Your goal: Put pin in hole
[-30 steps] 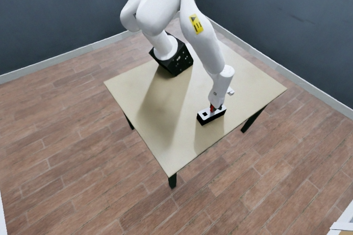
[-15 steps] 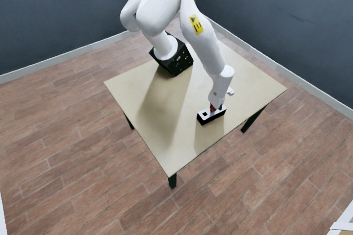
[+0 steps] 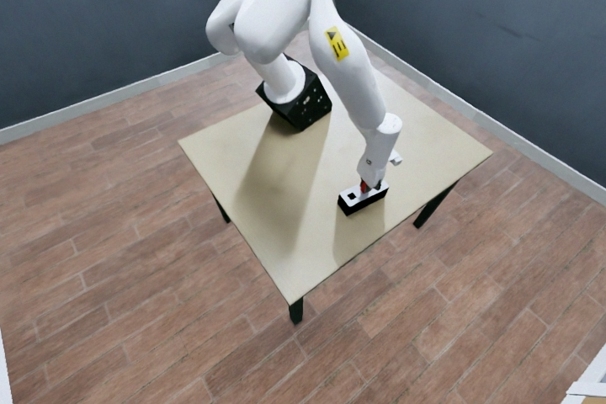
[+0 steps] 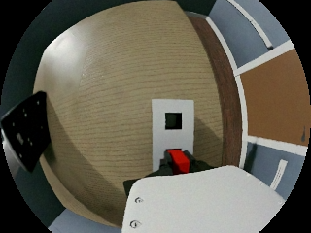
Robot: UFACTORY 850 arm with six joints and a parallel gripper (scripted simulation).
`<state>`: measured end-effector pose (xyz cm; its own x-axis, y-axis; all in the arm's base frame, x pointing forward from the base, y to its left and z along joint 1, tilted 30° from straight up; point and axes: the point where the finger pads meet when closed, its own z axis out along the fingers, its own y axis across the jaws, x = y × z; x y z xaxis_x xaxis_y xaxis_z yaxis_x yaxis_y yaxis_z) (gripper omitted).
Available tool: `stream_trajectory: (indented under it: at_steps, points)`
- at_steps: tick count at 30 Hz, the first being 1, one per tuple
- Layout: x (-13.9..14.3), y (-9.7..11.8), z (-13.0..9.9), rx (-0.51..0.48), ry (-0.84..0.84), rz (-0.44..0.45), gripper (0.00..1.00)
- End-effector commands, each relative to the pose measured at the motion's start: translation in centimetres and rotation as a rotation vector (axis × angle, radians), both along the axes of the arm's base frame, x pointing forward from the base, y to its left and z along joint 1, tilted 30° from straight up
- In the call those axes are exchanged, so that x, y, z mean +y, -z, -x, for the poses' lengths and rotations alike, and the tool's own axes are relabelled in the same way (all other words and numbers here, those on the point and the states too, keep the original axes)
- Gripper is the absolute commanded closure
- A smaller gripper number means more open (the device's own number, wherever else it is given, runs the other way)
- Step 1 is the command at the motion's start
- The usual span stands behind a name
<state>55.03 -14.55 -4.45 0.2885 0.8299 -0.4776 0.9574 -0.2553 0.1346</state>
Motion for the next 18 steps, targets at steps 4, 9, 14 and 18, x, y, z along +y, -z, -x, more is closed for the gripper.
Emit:
stream_trajectory:
  at_steps: [4, 9, 14, 18]
  points:
    - [0.11, -0.02, 0.04, -0.002, -0.001, 0.000, 1.00]
    - [0.11, -0.02, 0.04, -0.002, -0.001, 0.000, 1.00]
    - [0.11, -0.02, 0.04, -0.002, -0.001, 0.000, 1.00]
    - [-0.16, 0.29, -0.06, -0.002, -0.001, 0.000, 1.00]
